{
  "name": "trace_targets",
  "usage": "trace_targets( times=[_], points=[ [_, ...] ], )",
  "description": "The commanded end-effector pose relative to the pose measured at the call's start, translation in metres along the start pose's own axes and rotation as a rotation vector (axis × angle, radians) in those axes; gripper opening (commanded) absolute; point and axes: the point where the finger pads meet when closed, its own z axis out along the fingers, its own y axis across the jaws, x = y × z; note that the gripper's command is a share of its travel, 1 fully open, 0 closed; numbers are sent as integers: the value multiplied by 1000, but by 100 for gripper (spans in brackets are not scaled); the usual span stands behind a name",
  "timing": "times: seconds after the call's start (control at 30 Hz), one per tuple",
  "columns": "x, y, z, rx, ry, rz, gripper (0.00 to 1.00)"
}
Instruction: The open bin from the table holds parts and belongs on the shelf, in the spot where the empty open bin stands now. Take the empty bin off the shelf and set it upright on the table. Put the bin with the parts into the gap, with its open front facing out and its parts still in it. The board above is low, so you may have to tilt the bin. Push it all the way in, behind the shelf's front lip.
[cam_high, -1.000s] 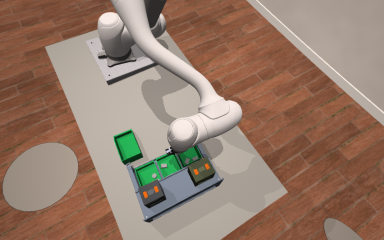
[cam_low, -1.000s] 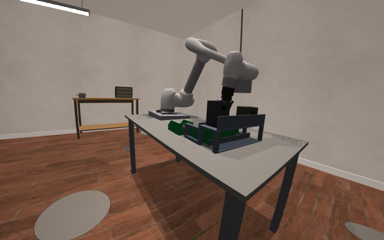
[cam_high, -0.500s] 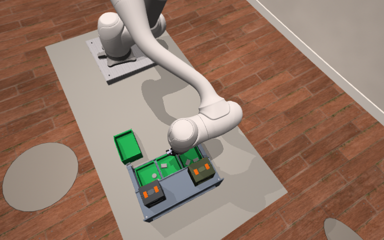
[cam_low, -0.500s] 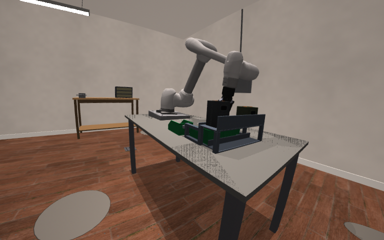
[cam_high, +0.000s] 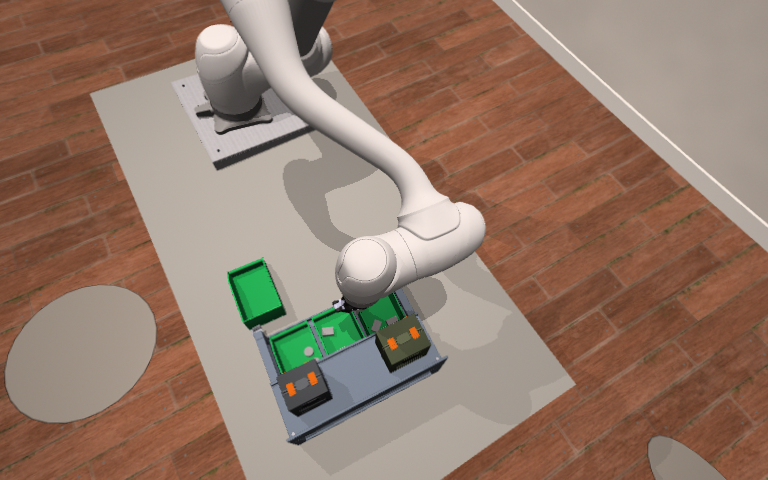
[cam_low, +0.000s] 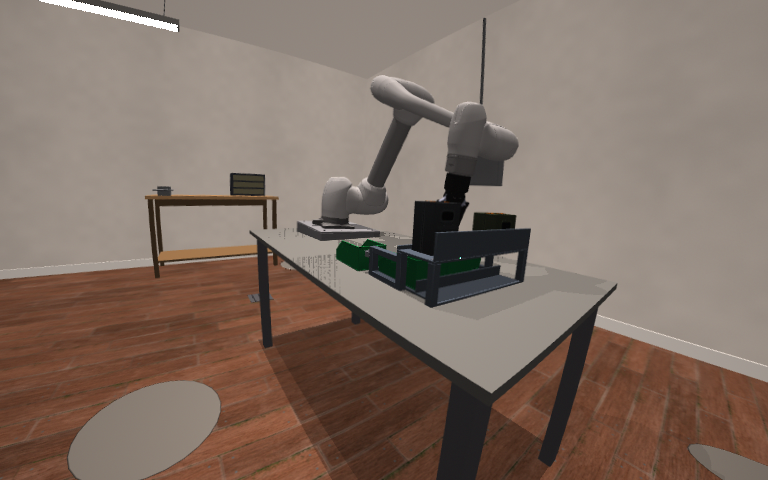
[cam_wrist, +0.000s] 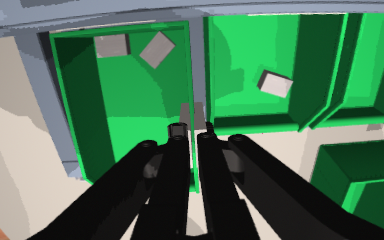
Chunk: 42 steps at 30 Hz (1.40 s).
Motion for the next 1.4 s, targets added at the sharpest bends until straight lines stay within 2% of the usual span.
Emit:
trace_targets(
  times=[0.0, 1.27, 1.3, 1.37],
  points=[
    [0, 0, 0, 0, 0, 0, 10],
    [-1, 0, 2, 0, 32, 0, 10],
    [-1, 0, 2, 0, 32, 0, 15],
    [-1, 0, 2, 0, 32, 0, 15]
  ],
)
